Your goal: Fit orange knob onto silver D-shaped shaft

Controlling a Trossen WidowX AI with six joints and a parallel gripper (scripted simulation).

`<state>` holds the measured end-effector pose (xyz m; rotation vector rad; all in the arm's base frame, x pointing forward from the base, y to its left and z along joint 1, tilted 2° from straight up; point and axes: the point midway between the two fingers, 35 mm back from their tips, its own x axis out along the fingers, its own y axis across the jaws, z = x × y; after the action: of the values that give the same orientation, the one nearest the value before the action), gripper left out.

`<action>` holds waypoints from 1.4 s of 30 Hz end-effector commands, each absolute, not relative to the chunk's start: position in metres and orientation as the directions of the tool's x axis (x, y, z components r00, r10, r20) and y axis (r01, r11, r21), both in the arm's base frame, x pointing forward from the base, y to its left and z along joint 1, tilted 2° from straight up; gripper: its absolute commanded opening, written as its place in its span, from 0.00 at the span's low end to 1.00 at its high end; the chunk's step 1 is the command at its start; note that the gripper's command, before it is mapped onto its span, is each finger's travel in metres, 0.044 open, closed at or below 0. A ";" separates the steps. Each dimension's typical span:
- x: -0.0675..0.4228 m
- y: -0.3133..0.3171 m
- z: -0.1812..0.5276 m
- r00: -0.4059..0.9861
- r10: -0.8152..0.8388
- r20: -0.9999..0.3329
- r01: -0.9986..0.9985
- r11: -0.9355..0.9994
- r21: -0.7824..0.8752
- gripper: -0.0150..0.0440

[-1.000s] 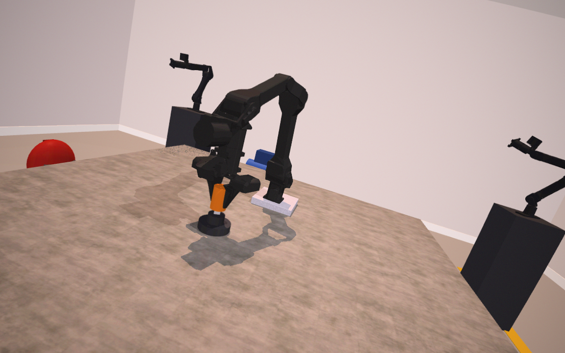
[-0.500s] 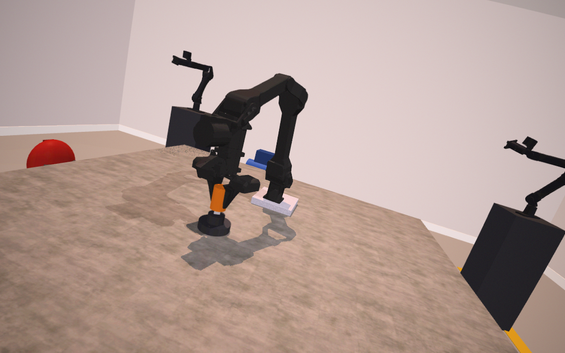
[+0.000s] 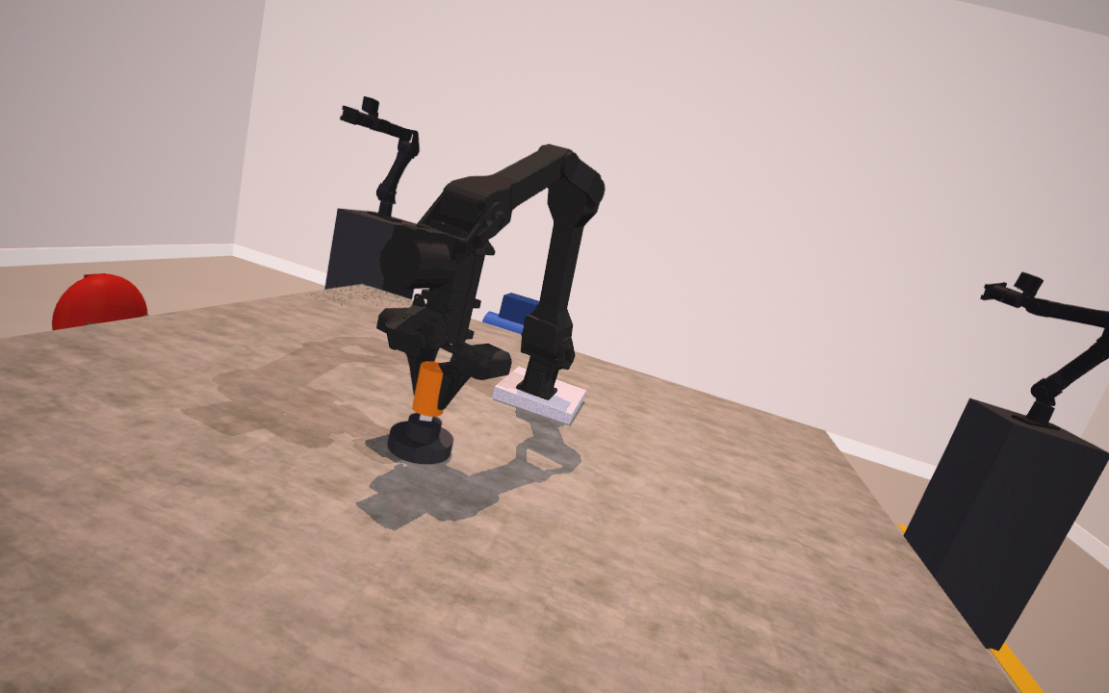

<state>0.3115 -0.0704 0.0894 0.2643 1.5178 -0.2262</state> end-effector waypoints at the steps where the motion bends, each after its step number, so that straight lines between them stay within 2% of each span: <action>1: 0.310 -0.070 0.089 0.041 0.018 -0.999 0.277 0.960 0.029 0.25; 18: 0.310 -0.071 0.088 0.041 0.018 -0.999 0.376 0.926 0.032 0.25; 42: 0.310 -0.071 0.088 0.041 0.018 -0.999 0.281 0.959 0.029 0.25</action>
<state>0.3110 -0.0707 0.0887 0.2455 1.5173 -0.2025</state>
